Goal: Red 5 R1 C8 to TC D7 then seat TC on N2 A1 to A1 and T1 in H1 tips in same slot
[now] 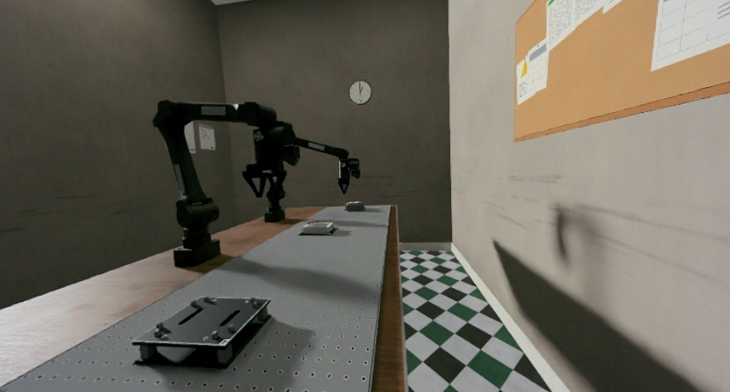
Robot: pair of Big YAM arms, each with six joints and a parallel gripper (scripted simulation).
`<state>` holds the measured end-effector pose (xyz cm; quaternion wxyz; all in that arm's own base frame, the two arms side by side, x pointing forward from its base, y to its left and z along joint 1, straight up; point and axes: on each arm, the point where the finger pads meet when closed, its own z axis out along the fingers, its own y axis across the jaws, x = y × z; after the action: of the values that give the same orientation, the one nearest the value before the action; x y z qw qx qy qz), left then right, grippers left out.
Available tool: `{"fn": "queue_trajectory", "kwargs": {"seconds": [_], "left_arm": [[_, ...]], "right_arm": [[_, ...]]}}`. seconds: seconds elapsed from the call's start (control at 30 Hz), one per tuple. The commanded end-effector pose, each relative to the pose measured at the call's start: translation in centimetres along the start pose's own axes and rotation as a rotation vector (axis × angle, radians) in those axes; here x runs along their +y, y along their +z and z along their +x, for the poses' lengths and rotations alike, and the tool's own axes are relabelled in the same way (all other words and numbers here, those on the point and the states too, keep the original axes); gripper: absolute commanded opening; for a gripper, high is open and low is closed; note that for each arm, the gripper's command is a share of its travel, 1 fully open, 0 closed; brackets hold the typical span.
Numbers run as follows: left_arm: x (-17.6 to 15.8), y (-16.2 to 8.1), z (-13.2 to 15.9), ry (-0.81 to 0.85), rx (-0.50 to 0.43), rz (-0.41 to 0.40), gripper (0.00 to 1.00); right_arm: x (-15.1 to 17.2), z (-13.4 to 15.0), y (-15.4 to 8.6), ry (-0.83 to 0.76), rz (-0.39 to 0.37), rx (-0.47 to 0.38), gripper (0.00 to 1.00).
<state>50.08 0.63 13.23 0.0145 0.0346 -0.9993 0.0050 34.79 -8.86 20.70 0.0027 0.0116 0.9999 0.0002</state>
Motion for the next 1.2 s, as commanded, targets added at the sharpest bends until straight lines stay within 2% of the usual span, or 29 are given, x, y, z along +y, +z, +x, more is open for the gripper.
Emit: {"fn": "queue_trajectory", "kwargs": {"seconds": [0.0, 0.1, 0.23, 0.27, 0.37, 0.47, 0.8, 0.83, 0.93, 1.07, 1.17], "left_arm": [[1.1, -1.4, -1.8, 0.003, -0.028, -0.001, 0.07], [1.6, -0.9, -1.6, 0.003, -0.016, -0.001, 0.07], [2.0, -1.4, -2.1, 0.003, -0.028, -0.001, 0.07], [1.5, 0.3, -0.7, 0.016, 0.011, -0.001, 0.07], [2.6, -1.5, -2.4, 0.003, -0.031, -0.001, 0.07], [3.1, -0.9, -2.0, 0.003, -0.015, -0.002, 0.07], [4.4, -1.5, -2.8, 0.003, -0.028, -0.002, 0.07], [3.9, 0.6, -1.1, 0.016, 0.023, -0.001, 0.07], [5.1, -1.5, -3.0, 0.003, -0.029, -0.003, 0.07], [5.7, -1.0, -2.7, 0.003, -0.014, -0.003, 0.07], [6.3, -1.6, -3.4, 0.003, -0.029, -0.004, 0.07]], "right_arm": [[-0.2, -0.9, -1.1, 0.002, 0.008, -0.030, 1.00], [-0.2, -0.9, -1.1, 0.002, 0.008, -0.030, 1.00], [-0.2, -0.9, -1.1, 0.002, 0.008, -0.030, 1.00], [-0.2, -0.9, -1.1, 0.002, 0.008, -0.030, 1.00], [-0.2, -0.9, -1.1, 0.002, 0.008, -0.030, 1.00], [-0.2, -0.9, -1.1, 0.002, 0.008, -0.030, 1.00], [-0.2, -0.9, -1.1, 0.002, 0.008, -0.030, 1.00], [-0.2, -0.9, -1.1, 0.002, 0.008, -0.030, 1.00], [-0.2, -0.9, -1.1, 0.002, 0.008, -0.030, 1.00], [-0.2, -0.9, -1.1, 0.002, 0.008, -0.030, 1.00], [-0.2, -0.9, -1.1, 0.002, 0.008, -0.030, 1.00]]}}
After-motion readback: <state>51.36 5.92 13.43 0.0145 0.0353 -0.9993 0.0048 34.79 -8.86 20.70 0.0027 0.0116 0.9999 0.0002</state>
